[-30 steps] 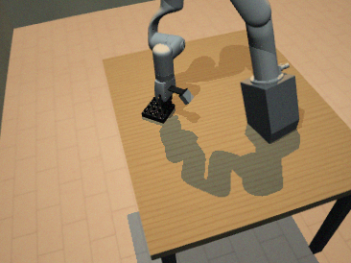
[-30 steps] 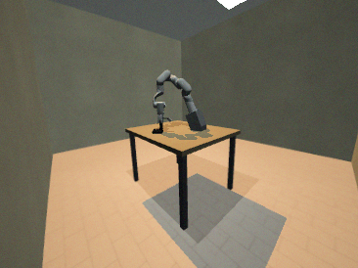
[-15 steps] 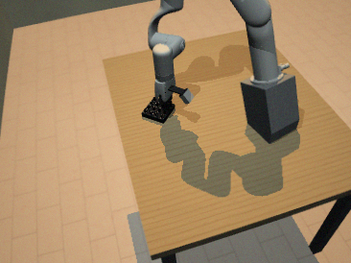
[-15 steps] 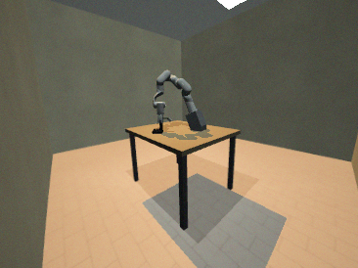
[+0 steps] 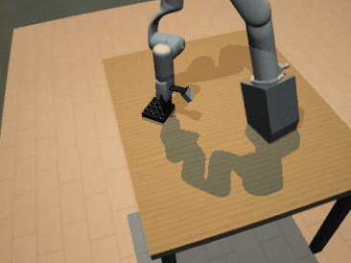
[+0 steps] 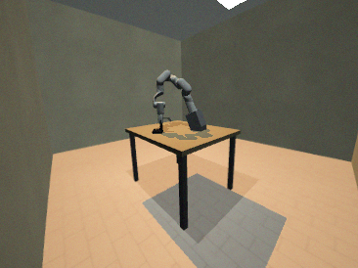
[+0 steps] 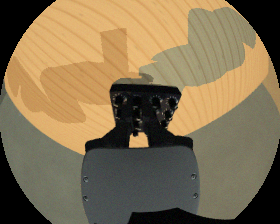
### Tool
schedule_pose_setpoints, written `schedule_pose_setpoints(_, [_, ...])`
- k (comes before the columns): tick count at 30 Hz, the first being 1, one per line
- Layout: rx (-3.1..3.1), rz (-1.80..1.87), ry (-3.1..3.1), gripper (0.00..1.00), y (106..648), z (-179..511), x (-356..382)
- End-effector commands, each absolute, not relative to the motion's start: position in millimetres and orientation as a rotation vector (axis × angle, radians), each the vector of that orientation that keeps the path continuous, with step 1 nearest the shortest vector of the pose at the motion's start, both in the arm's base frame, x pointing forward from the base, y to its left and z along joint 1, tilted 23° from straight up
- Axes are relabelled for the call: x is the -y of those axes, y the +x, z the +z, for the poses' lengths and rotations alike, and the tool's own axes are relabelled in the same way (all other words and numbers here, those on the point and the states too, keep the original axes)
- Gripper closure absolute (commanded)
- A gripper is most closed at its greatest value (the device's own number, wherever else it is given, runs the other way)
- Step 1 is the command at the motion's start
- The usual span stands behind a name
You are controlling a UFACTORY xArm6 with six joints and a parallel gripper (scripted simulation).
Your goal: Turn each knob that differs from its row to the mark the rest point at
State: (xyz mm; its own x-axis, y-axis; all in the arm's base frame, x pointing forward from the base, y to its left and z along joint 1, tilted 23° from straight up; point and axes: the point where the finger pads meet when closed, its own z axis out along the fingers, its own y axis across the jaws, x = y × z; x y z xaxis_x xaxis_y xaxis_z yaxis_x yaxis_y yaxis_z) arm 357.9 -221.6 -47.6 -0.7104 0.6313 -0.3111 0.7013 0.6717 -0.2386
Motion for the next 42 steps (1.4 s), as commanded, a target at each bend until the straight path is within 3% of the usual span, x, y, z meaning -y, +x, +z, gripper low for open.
schedule_pose_setpoints(1, [-2.721,-0.518,1.007,0.92,358.9,-46.7,221.8])
schedule_pose_setpoints(42, [-3.042,-0.622,-0.276,0.92,358.9,-46.7,221.8])
